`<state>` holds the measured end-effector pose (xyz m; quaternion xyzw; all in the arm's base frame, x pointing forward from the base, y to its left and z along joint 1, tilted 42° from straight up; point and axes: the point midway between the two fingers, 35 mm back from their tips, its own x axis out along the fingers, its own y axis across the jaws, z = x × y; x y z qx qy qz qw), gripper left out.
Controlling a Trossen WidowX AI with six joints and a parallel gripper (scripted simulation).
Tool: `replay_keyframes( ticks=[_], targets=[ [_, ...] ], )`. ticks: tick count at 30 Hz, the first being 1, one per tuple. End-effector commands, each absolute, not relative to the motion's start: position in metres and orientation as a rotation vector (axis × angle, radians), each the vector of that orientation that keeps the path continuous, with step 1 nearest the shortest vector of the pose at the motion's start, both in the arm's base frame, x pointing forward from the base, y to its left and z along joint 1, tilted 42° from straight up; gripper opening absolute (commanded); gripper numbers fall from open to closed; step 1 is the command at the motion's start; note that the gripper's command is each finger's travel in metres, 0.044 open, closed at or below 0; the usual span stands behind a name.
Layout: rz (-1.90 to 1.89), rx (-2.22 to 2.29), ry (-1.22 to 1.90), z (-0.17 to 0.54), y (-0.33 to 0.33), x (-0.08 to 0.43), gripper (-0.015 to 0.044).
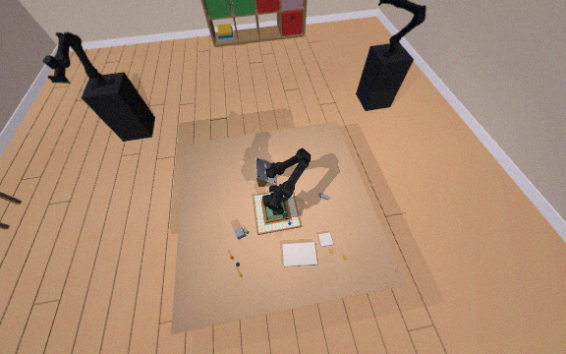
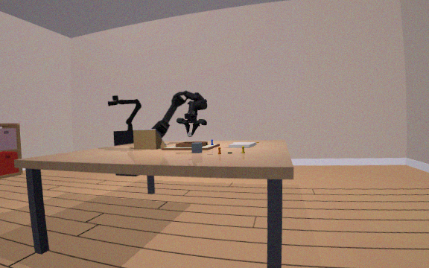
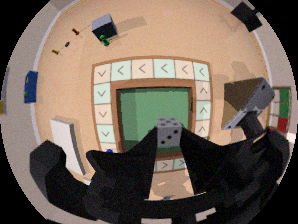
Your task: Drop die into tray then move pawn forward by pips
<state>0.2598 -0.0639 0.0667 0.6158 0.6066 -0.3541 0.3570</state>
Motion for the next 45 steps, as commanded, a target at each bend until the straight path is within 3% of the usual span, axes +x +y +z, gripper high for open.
replay_keyframes(
  ticks=[1, 18, 27, 41, 45],
  targets=[
    [-1.014, 1.490, 1.504, 0.063, -0.062, 0.257, 0.0000],
    [-1.264, 1.198, 1.036, 0.061, -0.061, 0.256, 0.0000],
    [-1.265, 1.197, 1.030, 0.105, -0.062, 0.265, 0.0000],
    [-1.255, 1.199, 1.029, 0.102, -0.061, 0.265, 0.0000],
    [-1.255, 1.199, 1.029, 0.102, -0.061, 0.265, 0.0105]
  ],
)
